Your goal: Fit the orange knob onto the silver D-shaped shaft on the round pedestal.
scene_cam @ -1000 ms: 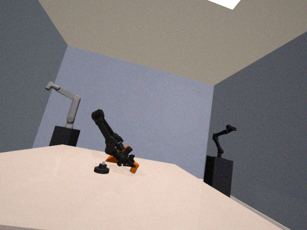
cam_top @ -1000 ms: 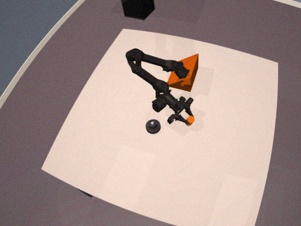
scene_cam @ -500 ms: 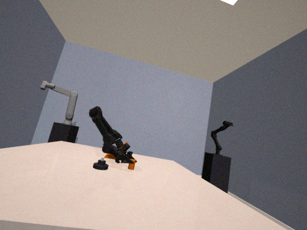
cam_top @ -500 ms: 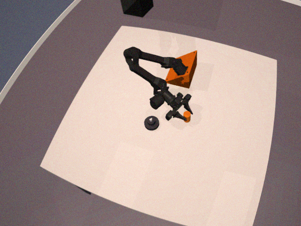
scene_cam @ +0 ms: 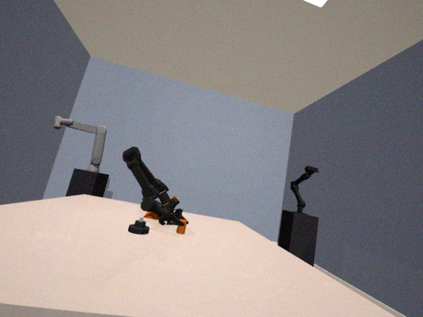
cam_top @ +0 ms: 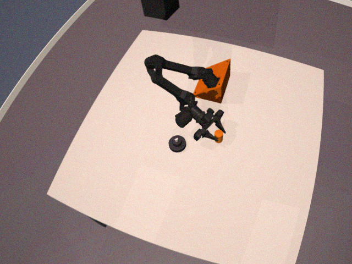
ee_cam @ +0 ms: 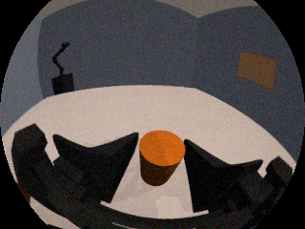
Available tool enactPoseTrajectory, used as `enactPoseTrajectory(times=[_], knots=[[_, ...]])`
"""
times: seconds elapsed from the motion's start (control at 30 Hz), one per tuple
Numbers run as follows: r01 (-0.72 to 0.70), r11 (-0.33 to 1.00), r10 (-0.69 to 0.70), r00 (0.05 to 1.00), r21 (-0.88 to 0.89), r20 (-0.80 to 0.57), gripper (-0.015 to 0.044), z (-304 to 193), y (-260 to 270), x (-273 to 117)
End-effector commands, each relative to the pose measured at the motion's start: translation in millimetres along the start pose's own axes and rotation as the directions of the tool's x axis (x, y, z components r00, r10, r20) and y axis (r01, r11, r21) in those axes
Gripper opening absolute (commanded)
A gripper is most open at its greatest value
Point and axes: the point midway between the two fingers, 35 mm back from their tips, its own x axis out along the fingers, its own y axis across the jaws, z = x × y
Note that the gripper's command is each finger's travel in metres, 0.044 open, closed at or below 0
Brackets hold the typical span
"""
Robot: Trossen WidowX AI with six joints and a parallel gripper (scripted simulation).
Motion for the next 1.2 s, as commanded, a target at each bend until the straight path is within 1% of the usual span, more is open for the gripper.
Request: enactPoseTrajectory(times=[0.0, 0.13, 0.37, 0.63, 0.7, 0.93, 1.1, 1.17], knots=[[0.001, 1.0, -0.001, 1.0, -0.001, 0.003, 0.026, 0, 0, 0], [0.001, 1.0, -0.001, 1.0, -0.001, 0.003, 0.026, 0, 0, 0], [0.001, 1.0, -0.001, 1.0, -0.001, 0.003, 0.044, 0, 0, 0], [0.001, 1.0, -0.001, 1.0, -0.001, 0.002, 0.044, 2, -1, 0], [-0.001, 1.0, 0.001, 1.0, -0.002, 0.0, 0.044, 13, -3, -2], [0.001, 1.0, -0.001, 1.0, -0.001, 0.002, 0.044, 73, -2, -17], [0.002, 1.0, -0.002, 1.0, 0.0, 0.004, 0.044, 79, -1, -19], [-0.021, 0.999, 0.022, 0.999, 0.028, -0.036, 0.044, 77, 0, -15]])
